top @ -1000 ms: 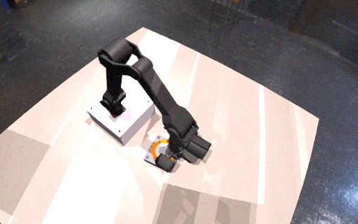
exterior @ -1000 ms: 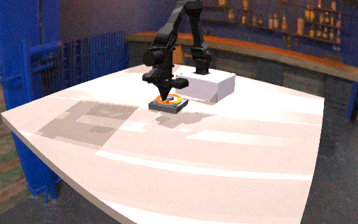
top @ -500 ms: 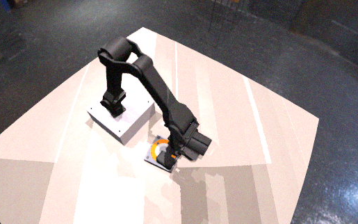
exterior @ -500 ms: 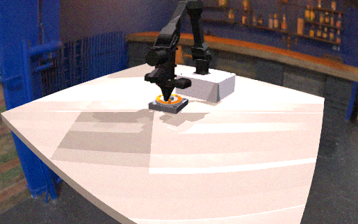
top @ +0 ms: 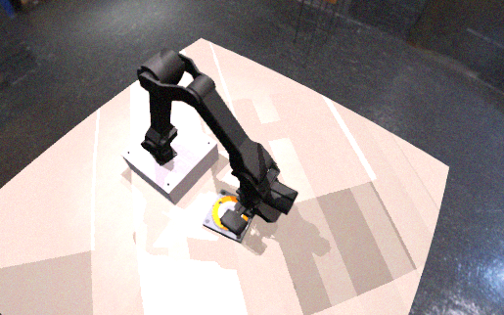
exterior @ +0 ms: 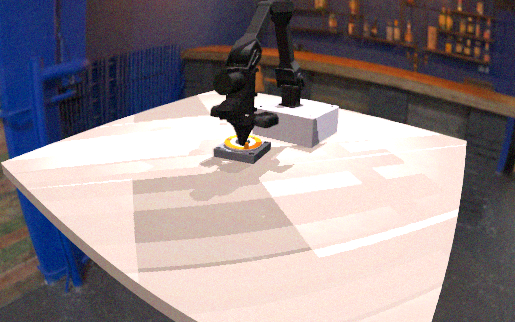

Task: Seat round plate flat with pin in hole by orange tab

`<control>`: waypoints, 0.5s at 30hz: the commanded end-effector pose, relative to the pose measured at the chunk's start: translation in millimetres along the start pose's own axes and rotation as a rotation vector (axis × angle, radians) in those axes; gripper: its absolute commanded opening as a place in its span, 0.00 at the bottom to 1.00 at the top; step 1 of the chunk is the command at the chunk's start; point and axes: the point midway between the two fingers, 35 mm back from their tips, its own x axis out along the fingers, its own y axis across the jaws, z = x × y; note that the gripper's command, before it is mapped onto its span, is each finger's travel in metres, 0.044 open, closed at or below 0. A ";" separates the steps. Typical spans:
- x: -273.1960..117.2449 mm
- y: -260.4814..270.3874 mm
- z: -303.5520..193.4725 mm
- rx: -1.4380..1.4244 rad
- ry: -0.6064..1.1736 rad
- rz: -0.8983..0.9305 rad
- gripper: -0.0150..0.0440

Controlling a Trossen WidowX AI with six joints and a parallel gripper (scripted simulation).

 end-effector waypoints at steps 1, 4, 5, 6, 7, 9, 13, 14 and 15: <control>2.4 5.3 -6.8 -0.004 0.015 0.009 0.25; 2.5 6.7 -8.4 -0.004 0.015 0.009 0.25; 2.4 7.3 -8.9 -0.004 0.015 0.009 0.25; 2.4 7.9 -9.5 -0.004 0.015 0.009 0.25; 2.5 8.4 -10.1 -0.004 0.015 0.009 0.25; 2.4 9.3 -11.1 -0.004 0.015 0.009 0.25; 2.5 11.0 -13.2 -0.004 0.015 0.009 0.25; 2.4 11.2 -13.7 -0.004 0.015 0.009 0.25; 2.5 11.4 -14.2 -0.004 0.016 0.009 0.25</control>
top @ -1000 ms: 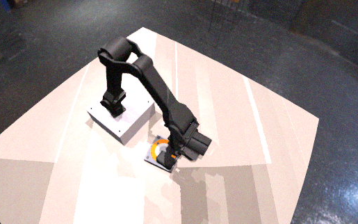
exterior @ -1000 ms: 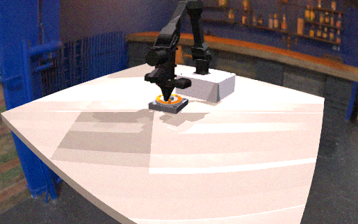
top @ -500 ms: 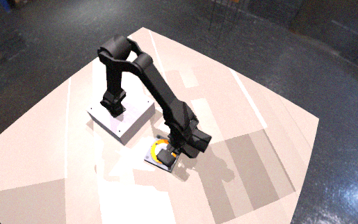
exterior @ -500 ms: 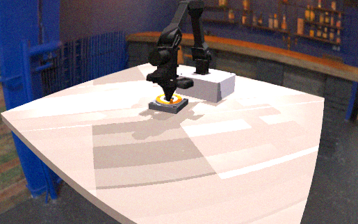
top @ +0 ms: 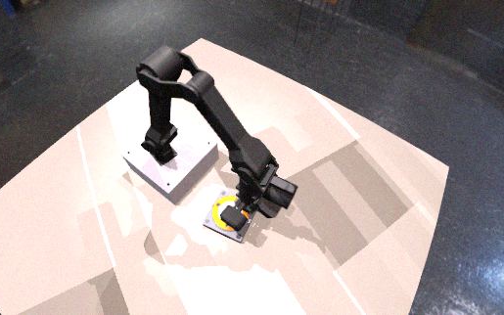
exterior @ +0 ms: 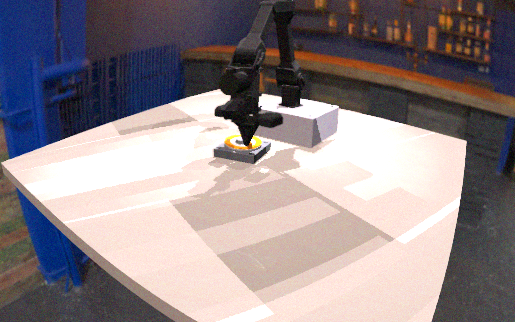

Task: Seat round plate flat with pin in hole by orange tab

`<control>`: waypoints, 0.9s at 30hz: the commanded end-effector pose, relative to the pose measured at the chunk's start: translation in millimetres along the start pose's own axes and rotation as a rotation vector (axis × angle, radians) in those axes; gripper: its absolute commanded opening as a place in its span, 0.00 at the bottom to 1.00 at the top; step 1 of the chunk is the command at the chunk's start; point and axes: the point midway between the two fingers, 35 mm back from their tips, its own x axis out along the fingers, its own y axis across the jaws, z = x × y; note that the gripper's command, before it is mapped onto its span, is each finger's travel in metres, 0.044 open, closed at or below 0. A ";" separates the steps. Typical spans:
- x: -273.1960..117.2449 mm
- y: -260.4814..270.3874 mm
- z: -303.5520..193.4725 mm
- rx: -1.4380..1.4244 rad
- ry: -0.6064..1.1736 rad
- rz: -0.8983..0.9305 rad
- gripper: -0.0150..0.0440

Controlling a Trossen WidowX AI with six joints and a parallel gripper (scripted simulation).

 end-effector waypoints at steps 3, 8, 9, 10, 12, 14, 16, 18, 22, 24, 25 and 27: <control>2.5 2.7 -8.6 -0.001 0.017 0.003 0.25; 2.4 5.1 -11.8 -0.001 0.017 0.003 0.25; 2.4 5.5 -12.4 -0.001 0.017 0.003 0.25; 2.3 5.9 -12.9 -0.001 0.017 0.003 0.25; 2.4 6.5 -14.4 -0.001 0.017 0.003 0.25; 2.3 7.2 -15.6 -0.001 0.017 0.003 0.25; 2.3 8.0 -17.1 -0.001 0.018 0.003 0.25; 2.3 8.6 -18.4 -0.001 0.018 0.003 0.25; 2.3 9.4 -21.1 -0.001 0.018 0.003 0.25; 2.3 9.7 -22.5 -0.001 0.018 0.003 0.25; 2.3 9.9 -23.0 -0.001 0.018 0.003 0.25; 2.2 10.3 -24.0 -0.001 0.018 0.003 0.25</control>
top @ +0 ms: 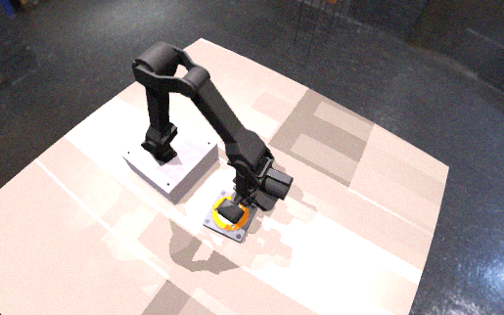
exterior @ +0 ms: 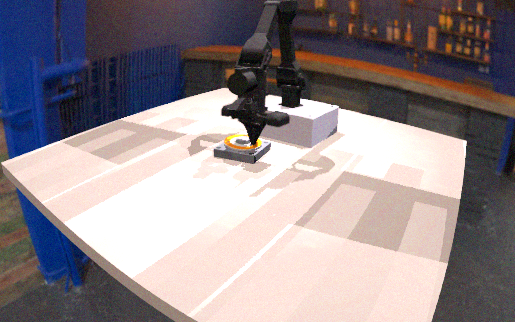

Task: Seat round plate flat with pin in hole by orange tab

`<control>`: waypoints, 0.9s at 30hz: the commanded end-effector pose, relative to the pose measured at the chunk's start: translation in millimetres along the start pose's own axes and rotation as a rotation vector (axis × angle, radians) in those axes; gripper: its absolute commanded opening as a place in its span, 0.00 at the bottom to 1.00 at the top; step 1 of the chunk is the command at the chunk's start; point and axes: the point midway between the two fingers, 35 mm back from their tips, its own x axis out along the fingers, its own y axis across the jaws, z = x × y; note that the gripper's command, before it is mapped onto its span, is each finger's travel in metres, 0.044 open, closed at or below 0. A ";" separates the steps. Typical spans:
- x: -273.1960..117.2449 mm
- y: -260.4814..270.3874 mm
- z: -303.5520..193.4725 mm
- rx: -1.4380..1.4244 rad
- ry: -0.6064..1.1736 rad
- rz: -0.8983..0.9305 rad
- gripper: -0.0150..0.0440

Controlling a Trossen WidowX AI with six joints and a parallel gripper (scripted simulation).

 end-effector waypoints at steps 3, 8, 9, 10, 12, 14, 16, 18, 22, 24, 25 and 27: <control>2.3 0.6 -8.5 0.003 0.015 -0.001 0.25; 2.2 1.5 -11.7 0.003 0.015 -0.001 0.25; 2.2 1.6 -12.5 0.003 0.015 -0.001 0.25; 2.1 1.8 -13.4 0.003 0.015 -0.001 0.25; 2.2 2.0 -15.5 0.003 0.015 -0.001 0.25; 2.0 2.2 -17.6 0.003 0.016 -0.001 0.25; 1.8 2.2 -19.4 0.003 0.016 -0.001 0.25; 1.7 2.2 -21.0 0.003 0.016 -0.001 0.25; 1.5 1.9 -25.3 0.003 0.016 -0.001 0.25; 1.5 1.7 -27.2 0.003 0.017 -0.001 0.25; 1.3 1.6 -28.0 0.003 0.017 -0.001 0.25; 1.3 1.3 -29.9 0.003 0.017 -0.001 0.25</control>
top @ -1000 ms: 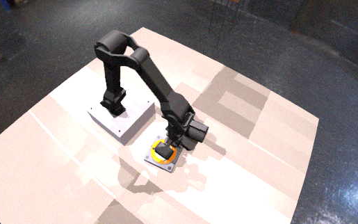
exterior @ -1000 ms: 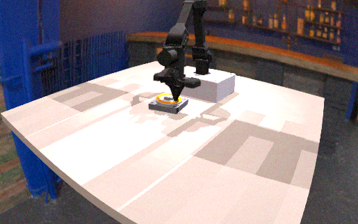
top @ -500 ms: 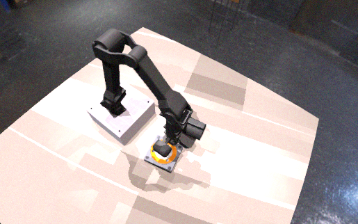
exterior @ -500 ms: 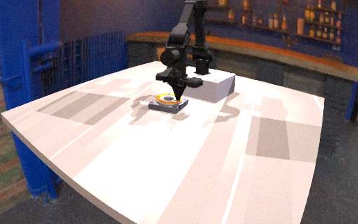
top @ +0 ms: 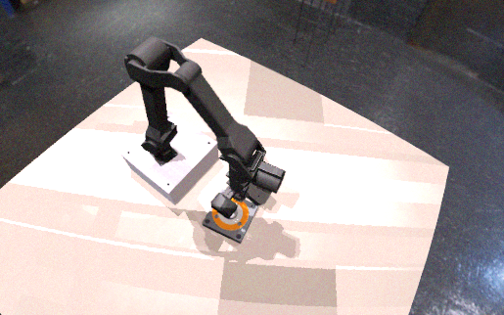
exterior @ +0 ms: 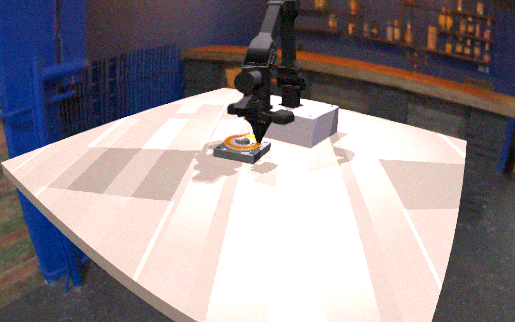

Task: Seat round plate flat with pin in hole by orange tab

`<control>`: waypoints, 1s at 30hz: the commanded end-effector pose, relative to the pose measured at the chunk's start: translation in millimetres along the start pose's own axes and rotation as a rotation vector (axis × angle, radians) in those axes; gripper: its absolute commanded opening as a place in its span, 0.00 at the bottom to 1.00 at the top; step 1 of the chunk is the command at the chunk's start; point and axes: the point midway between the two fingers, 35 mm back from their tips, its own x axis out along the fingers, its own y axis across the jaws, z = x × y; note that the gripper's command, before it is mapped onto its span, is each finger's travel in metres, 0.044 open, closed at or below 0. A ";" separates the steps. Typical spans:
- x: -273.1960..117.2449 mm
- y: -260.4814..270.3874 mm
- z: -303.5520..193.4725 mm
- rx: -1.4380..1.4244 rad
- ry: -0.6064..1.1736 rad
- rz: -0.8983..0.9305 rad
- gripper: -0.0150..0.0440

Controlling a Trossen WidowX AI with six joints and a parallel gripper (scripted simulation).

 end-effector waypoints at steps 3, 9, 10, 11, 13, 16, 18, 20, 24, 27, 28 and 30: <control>1.9 -2.2 -9.8 0.004 0.013 -0.004 0.25; 2.0 -3.9 -14.8 0.004 0.013 -0.005 0.25; 1.9 -4.2 -15.7 0.004 0.013 -0.005 0.25; 1.8 -4.5 -16.6 0.004 0.013 -0.005 0.25; 1.9 -5.2 -18.3 0.004 0.013 -0.005 0.25; 1.8 -6.5 -21.1 0.004 0.014 -0.005 0.25; 1.8 -7.2 -22.6 0.004 0.014 -0.005 0.25; 1.8 -8.3 -24.1 0.004 0.014 -0.005 0.25; 1.3 -10.5 -27.5 0.004 0.014 -0.005 0.25; 1.1 -12.5 -30.1 0.004 0.015 -0.006 0.25; 1.0 -13.2 -31.0 0.004 0.015 -0.006 0.25; 0.8 -14.6 -32.6 0.004 0.015 -0.006 0.25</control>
